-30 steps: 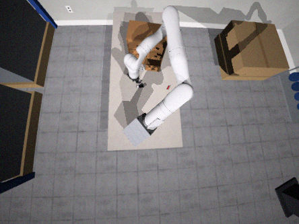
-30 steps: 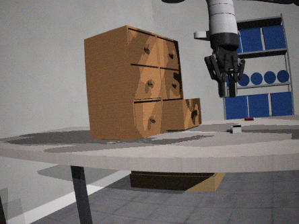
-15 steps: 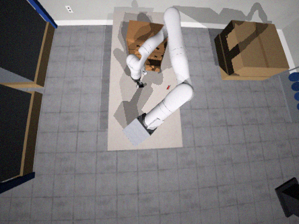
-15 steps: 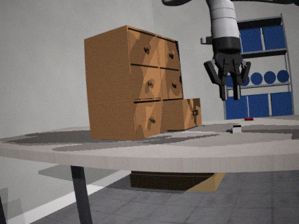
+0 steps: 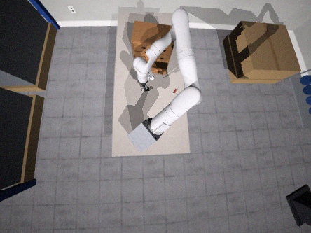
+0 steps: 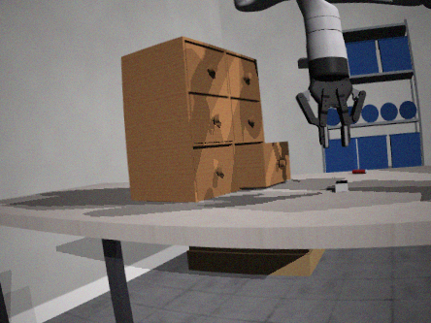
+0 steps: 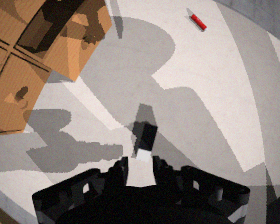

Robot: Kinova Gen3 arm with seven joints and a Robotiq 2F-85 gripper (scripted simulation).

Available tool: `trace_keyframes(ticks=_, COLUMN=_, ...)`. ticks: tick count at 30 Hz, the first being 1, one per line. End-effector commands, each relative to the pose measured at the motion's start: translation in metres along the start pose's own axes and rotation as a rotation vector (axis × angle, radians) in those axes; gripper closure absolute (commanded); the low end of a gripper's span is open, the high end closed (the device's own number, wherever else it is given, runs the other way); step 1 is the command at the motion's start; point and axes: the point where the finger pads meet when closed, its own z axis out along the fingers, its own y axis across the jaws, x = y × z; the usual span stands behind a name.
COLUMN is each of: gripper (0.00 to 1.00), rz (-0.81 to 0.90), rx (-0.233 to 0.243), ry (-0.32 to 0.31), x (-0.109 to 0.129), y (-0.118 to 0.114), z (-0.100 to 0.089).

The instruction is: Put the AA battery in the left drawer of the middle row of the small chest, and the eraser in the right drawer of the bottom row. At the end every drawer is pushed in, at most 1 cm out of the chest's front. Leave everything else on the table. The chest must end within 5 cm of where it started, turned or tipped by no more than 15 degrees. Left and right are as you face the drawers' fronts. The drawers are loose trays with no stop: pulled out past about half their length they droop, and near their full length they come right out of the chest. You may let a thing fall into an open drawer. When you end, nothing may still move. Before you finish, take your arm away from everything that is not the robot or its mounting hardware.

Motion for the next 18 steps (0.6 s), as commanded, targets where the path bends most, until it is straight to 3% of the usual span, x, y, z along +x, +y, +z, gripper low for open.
trace_keyframes(ticks=1, gripper=0.67, rz=0.031, rx=-0.003, ry=0.000, x=0.0025, y=0.0014, z=0.0009)
trace_keyframes(ticks=18, gripper=0.67, rz=0.194, rx=-0.012, ry=0.001, x=0.0086, y=0.0068, z=0.0040)
